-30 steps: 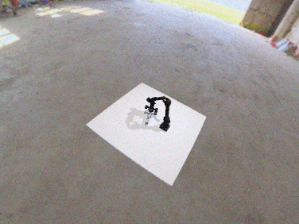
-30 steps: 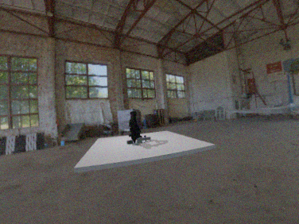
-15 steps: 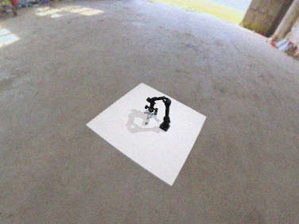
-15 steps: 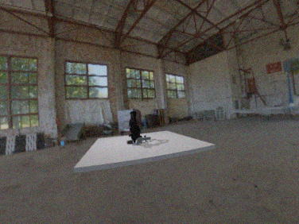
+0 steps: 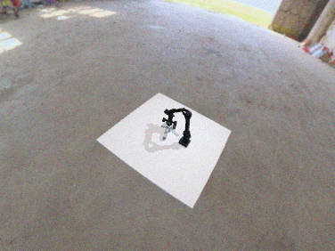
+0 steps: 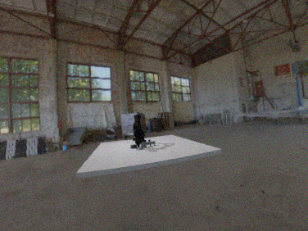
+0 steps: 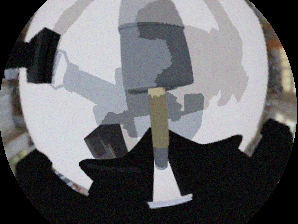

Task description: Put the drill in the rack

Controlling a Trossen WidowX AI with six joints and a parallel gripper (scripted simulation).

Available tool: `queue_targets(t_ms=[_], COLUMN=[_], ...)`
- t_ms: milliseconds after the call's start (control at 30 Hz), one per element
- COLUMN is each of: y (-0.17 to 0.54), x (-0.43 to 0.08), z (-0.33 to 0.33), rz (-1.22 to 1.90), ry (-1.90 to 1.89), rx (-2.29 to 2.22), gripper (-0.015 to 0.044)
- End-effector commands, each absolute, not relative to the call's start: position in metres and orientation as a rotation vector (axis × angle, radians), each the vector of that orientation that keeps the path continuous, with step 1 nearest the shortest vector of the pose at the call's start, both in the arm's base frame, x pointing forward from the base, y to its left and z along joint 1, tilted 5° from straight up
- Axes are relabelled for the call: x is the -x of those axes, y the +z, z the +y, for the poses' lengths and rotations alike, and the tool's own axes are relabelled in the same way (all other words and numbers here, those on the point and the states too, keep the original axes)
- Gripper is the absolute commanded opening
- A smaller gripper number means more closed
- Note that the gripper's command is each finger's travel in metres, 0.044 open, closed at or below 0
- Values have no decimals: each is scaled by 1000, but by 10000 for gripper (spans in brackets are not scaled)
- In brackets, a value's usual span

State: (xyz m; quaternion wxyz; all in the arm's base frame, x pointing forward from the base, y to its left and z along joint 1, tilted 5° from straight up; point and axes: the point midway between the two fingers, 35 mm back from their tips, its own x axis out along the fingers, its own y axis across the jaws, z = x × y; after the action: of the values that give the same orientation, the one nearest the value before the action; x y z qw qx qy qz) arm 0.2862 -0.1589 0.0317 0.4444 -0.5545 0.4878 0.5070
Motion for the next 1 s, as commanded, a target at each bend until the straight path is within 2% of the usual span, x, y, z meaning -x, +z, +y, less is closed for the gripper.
queue_targets(t_ms=[0,967], y=[34,38], x=[-286,-291], z=[-159,-192], rz=[1212,1213], ry=[1251,1250], rx=[1377,1379], gripper=[0,0])
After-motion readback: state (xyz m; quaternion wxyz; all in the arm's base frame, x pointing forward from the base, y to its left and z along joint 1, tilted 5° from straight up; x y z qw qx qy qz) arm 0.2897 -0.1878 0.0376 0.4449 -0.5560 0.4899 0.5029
